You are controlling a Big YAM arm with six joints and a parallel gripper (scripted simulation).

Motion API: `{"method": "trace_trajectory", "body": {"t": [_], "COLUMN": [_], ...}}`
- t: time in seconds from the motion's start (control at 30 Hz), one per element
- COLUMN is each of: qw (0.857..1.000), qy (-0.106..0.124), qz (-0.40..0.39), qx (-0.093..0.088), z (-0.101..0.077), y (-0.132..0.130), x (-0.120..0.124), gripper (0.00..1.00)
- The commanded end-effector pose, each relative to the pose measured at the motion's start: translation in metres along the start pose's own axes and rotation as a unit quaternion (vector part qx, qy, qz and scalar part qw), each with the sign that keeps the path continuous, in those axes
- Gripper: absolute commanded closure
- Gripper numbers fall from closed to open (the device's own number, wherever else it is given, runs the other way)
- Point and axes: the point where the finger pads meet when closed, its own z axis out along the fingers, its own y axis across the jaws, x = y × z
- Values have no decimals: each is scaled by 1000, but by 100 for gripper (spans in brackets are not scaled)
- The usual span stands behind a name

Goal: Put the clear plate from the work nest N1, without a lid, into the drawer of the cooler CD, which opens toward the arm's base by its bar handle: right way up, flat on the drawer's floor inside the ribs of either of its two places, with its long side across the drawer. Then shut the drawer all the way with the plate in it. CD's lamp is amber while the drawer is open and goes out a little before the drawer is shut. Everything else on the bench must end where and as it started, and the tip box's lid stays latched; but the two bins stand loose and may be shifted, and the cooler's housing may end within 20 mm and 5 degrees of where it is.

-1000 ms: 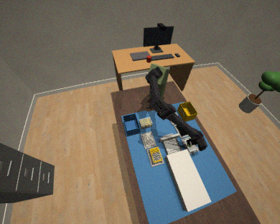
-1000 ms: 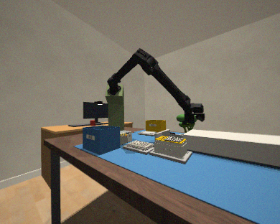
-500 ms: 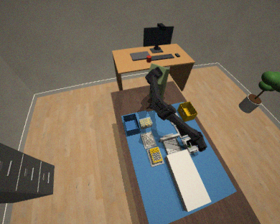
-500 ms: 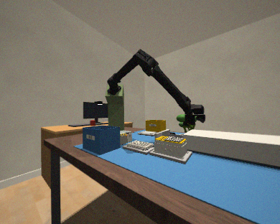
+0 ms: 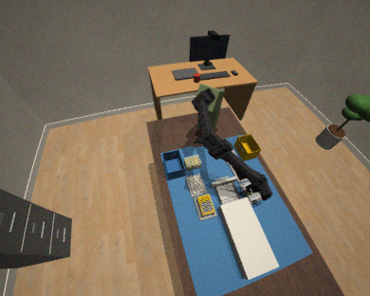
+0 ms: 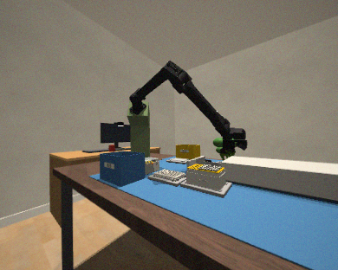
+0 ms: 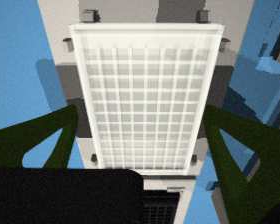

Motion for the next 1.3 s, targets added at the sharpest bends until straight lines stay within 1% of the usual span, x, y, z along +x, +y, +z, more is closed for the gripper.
{"method": "trace_trajectory", "body": {"t": [0.0,1.23,1.27], "qw": [1000,1000,1000], "qy": [8,8,8], "qz": [-2,-2,-2], "qx": [3,3,3], "z": [14,14,14], "y": [-5,-5,-5], "x": [8,8,8], "gripper": [0,0,100]}}
